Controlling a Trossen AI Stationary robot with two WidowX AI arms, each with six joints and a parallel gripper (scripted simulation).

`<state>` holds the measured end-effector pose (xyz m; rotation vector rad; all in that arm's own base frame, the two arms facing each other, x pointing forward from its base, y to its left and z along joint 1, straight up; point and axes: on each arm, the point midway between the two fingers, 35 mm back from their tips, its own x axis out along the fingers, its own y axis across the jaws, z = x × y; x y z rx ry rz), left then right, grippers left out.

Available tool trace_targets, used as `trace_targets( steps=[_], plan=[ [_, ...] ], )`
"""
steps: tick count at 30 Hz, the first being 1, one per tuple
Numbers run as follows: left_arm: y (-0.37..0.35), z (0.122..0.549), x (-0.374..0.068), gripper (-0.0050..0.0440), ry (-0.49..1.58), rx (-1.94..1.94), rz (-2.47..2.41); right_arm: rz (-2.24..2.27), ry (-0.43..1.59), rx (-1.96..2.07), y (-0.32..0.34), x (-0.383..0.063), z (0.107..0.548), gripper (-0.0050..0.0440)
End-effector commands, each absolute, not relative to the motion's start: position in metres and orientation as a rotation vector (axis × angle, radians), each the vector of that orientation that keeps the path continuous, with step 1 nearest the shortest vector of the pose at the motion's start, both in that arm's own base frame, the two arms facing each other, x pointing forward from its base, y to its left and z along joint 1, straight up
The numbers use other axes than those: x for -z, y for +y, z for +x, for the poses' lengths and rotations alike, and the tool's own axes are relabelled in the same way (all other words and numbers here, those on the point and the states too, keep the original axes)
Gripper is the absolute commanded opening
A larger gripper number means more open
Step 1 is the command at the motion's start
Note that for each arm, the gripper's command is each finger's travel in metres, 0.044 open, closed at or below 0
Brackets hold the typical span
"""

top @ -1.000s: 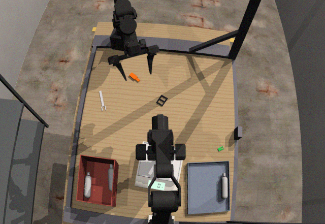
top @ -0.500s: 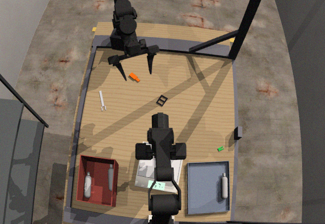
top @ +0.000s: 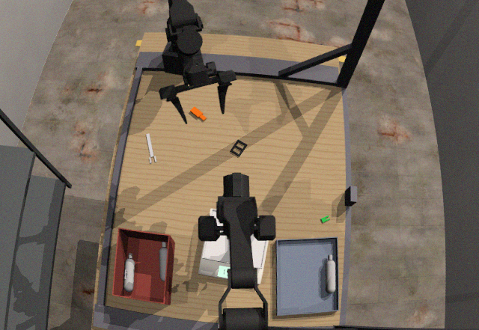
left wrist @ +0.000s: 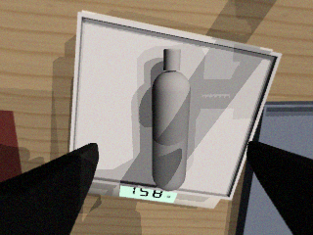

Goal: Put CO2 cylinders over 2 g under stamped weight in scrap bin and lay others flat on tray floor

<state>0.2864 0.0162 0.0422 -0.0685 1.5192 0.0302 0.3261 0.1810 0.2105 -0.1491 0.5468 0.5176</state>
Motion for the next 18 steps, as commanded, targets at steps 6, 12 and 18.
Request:
trace_targets(
  steps=[6,12,18],
  plan=[
    [0.016,0.245,-0.045,0.0440,1.405,-0.068,-0.076,-0.131,0.518,-0.488,0.199,-0.235,0.384,0.0440],
    [0.014,0.206,-0.042,0.0440,1.316,-0.091,-0.078,-0.126,0.516,-0.468,0.212,-0.237,0.426,0.0440],
    [0.013,0.176,-0.038,0.0440,1.251,-0.111,-0.081,-0.123,0.515,-0.459,0.219,-0.235,0.449,0.0440]
  ],
)
